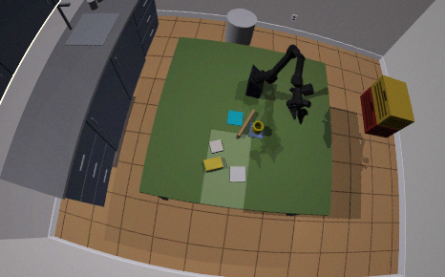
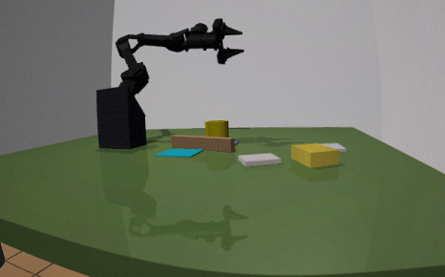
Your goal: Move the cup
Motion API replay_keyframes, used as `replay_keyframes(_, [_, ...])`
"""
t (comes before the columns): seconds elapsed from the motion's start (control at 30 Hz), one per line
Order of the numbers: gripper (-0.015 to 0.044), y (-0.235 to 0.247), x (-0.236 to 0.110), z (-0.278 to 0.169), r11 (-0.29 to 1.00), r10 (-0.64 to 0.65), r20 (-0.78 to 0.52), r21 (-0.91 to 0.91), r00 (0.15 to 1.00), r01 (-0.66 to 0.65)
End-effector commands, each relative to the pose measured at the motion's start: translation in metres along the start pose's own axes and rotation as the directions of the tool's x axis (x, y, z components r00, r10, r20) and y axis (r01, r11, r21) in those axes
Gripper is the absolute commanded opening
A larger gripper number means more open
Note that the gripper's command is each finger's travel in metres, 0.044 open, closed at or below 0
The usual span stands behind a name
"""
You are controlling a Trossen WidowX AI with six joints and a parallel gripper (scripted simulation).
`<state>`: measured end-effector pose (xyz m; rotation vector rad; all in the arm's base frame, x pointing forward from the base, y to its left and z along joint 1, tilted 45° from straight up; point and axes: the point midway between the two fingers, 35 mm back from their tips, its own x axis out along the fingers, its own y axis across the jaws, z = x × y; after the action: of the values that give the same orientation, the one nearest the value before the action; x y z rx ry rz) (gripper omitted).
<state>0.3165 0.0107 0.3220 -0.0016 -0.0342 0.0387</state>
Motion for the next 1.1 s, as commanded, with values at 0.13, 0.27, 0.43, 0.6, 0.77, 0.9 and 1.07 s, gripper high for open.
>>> replay_keyframes(0.13, [0.0269,0.004,0.024,-0.074,0.954,0.096,-0.303,-0.243,0.948,-0.175])
replay_keyframes(0.27, [0.0166,0.008,0.026,-0.145,0.834,0.205,-0.558,-0.330,0.804,-0.442])
replay_keyframes(0.43, [0.0166,0.016,0.007,-0.213,0.634,0.353,-0.747,-0.251,0.563,-0.732])
replay_keyframes(0.6, [0.0166,0.025,-0.021,-0.258,0.413,0.515,-0.797,-0.090,0.314,-0.906])
replay_keyframes(0.77, [0.0166,0.035,-0.045,-0.283,0.211,0.679,-0.725,0.045,0.114,-0.976])
replay_keyframes(0.9, [0.0166,0.036,-0.047,-0.285,0.190,0.698,-0.710,0.056,0.095,-0.980])
replay_keyframes(1.07, [0.0166,0.035,-0.045,-0.285,0.190,0.697,-0.710,0.056,0.095,-0.980])
